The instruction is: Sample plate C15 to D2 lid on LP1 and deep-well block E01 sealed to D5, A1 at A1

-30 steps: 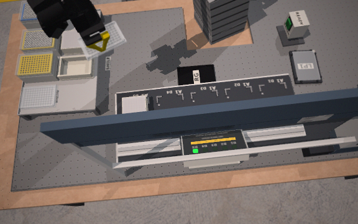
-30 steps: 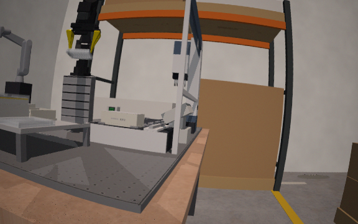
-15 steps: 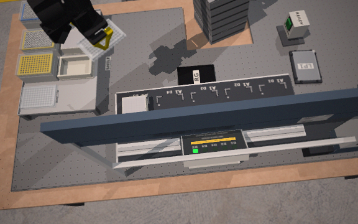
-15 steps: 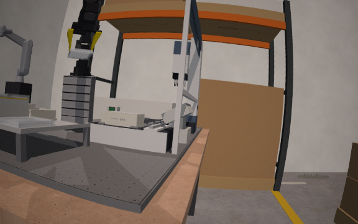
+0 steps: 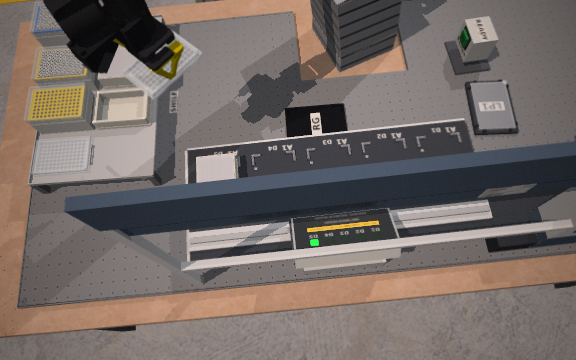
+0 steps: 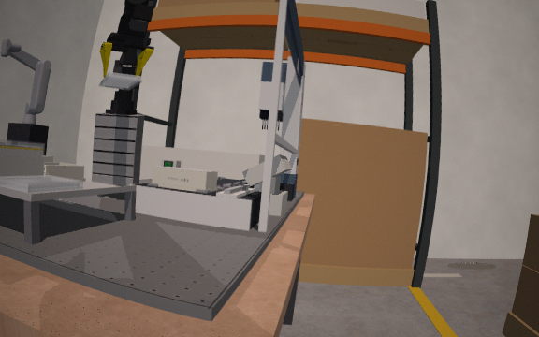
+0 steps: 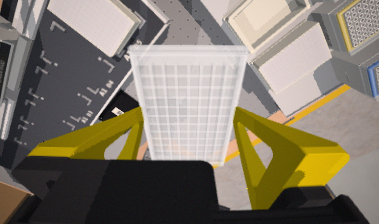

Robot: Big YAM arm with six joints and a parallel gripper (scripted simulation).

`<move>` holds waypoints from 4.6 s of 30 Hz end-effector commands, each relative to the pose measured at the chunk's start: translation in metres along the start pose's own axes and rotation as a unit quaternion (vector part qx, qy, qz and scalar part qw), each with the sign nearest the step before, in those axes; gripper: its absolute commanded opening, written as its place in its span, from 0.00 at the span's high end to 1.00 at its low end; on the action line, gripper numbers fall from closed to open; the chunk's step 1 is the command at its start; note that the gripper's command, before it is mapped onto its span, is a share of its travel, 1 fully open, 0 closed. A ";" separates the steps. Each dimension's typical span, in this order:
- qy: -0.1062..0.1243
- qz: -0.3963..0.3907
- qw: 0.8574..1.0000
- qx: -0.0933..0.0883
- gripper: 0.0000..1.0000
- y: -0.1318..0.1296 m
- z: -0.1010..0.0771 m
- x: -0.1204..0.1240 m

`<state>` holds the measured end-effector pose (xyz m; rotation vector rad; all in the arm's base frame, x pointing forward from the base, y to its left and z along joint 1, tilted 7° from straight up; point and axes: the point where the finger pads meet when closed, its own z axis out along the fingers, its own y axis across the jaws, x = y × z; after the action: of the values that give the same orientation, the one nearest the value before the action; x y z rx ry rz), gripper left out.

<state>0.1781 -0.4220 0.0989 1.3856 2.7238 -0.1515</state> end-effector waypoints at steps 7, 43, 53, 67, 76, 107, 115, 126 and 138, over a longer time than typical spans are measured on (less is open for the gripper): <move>-0.008 -0.002 1.000 0.003 1.00 -0.005 -0.006 -0.012; -0.008 -0.193 0.981 0.004 1.00 -0.005 -0.006 -0.012; -0.007 -0.280 0.960 0.004 1.00 -0.005 -0.006 -0.012; -0.006 -0.393 0.919 0.005 1.00 -0.005 -0.006 -0.012; -0.006 -0.396 0.918 0.004 1.00 -0.005 -0.005 -0.011; -0.006 -0.394 0.919 0.004 1.00 -0.005 -0.005 -0.011; -0.016 -0.393 0.919 0.010 1.00 0.007 -0.013 -0.003; -0.017 -0.393 0.919 0.011 1.00 0.024 -0.012 0.015; -0.016 -0.393 0.920 0.010 1.00 0.040 -0.011 0.032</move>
<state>0.1804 -0.3711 0.0855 0.2075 3.1044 -0.1639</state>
